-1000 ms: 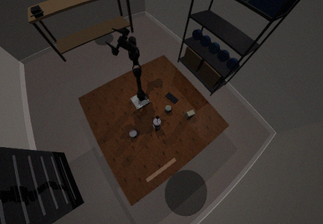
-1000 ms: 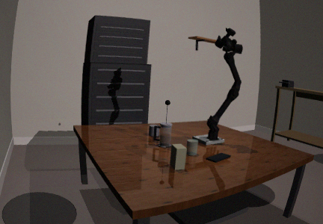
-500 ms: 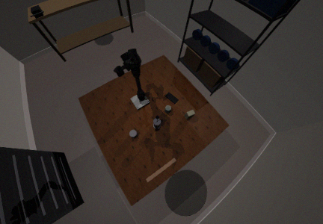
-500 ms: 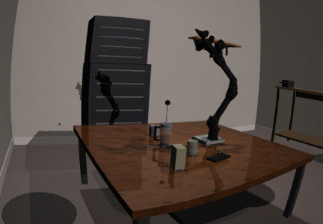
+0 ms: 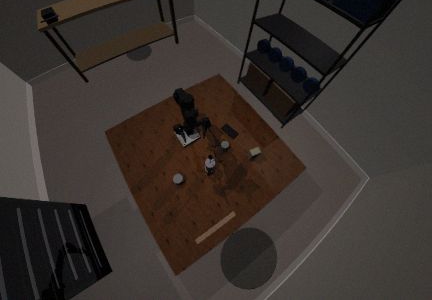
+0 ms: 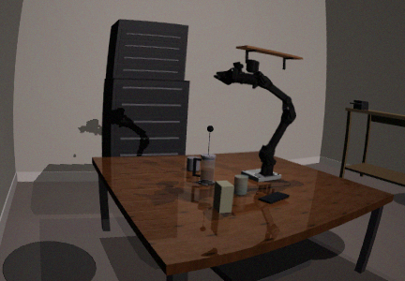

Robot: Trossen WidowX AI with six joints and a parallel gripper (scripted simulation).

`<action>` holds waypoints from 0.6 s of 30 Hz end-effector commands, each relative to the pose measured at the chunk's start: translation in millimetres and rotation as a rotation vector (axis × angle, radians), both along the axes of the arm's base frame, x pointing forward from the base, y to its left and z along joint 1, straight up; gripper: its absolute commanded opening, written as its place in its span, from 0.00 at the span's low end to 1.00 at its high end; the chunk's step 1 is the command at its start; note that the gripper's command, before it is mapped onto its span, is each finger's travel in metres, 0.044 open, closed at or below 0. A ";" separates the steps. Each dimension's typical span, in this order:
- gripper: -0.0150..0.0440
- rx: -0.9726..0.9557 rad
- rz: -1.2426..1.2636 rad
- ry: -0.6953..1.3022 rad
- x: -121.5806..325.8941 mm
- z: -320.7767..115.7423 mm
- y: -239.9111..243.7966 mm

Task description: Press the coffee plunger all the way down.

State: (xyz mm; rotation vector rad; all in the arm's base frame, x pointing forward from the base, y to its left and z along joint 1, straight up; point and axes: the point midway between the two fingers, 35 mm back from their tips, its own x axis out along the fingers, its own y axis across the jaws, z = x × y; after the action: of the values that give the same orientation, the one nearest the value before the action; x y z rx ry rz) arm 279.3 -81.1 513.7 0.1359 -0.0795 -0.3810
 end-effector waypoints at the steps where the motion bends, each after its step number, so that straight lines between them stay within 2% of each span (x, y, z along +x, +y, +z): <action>1: 1.00 -0.012 0.114 0.223 20.0 -61.9 18.3; 8: 1.00 -0.012 0.327 0.569 22.9 -160.1 55.7; 13: 1.00 -0.012 0.337 0.578 22.2 -169.9 58.0; 18: 1.00 -0.013 0.340 0.578 23.1 -207.0 58.6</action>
State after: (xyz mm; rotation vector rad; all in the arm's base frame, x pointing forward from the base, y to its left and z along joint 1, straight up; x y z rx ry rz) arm 302.7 -24.1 335.1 0.0251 0.4802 -0.0788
